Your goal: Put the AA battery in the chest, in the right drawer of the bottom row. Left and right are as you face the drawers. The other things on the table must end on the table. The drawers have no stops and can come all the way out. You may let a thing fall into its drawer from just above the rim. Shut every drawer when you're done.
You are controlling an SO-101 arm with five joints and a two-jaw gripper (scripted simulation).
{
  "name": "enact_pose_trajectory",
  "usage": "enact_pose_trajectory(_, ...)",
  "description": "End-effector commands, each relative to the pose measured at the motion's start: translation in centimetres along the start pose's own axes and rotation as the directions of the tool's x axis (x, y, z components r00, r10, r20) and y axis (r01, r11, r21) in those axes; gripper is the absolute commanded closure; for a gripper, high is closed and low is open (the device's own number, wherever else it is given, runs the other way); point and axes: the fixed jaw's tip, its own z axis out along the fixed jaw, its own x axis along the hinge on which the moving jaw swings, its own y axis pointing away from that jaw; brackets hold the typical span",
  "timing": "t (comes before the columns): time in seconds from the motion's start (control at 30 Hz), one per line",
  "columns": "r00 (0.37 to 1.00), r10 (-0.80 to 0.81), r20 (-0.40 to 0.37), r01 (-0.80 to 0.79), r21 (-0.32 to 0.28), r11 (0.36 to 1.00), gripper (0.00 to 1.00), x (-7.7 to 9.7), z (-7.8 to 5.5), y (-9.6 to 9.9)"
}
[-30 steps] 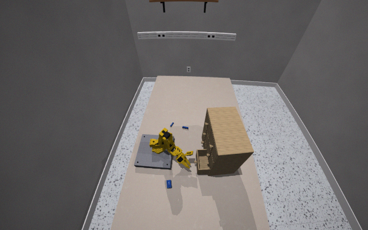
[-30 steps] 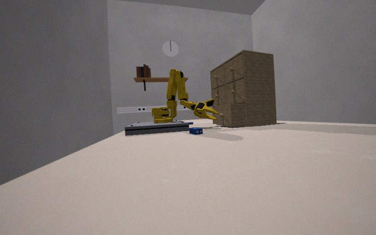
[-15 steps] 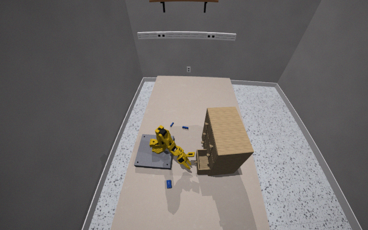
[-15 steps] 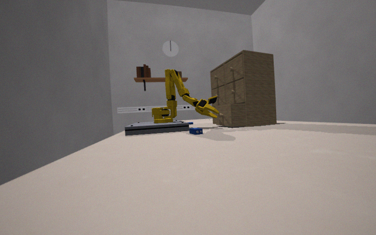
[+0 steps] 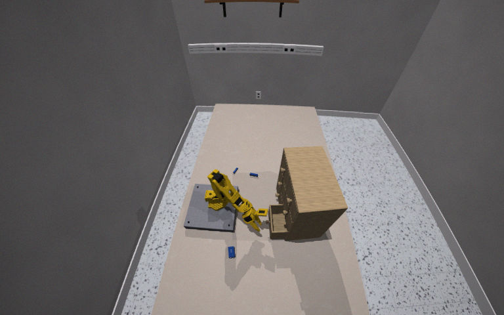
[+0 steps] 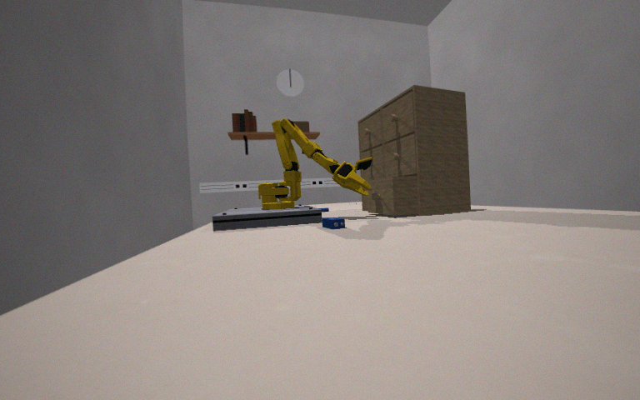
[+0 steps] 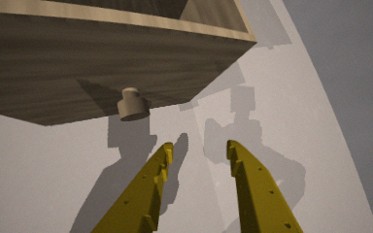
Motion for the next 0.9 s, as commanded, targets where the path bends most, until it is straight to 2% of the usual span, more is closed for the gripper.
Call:
enact_pose_trajectory(0.0, 0.999, 0.045, -0.022, -0.045, -0.004, 0.999, 0.79, -0.5, -0.5, -0.5)
enact_pose_trajectory(0.33, 0.990, 0.120, -0.076, -0.122, -0.024, 0.992, 0.79, -0.8, -1.7, -0.7)
enact_pose_trajectory(0.87, 0.949, 0.254, -0.185, -0.265, -0.039, 0.963, 0.79, -1.0, -4.8, -0.8)
